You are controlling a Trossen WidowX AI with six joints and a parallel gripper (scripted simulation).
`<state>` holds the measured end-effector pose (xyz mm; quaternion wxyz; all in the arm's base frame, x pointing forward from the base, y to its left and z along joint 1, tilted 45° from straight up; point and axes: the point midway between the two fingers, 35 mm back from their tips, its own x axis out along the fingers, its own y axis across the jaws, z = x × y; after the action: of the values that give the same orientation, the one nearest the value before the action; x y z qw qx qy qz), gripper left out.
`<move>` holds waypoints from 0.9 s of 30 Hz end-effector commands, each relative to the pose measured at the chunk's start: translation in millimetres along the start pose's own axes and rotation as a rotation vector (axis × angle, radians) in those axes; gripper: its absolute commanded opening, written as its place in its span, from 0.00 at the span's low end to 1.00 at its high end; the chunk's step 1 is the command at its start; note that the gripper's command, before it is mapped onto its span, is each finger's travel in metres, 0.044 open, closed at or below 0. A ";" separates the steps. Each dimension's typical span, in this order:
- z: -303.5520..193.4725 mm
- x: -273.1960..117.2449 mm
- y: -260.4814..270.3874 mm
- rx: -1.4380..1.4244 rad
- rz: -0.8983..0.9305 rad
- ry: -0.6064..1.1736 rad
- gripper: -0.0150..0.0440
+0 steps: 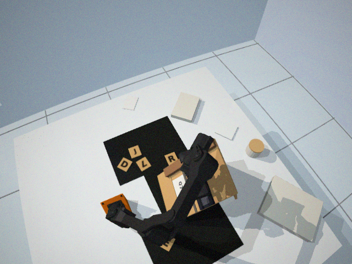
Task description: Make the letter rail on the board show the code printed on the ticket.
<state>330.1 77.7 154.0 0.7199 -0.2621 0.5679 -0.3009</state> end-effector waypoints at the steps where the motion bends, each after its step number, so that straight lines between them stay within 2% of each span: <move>1: 0.4 2.2 1.1 -0.005 -0.001 0.011 0.25; 27: 9.6 13.3 0.2 0.026 0.040 0.043 0.25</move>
<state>340.9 68.9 148.9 0.7176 -0.2363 0.5818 -0.3012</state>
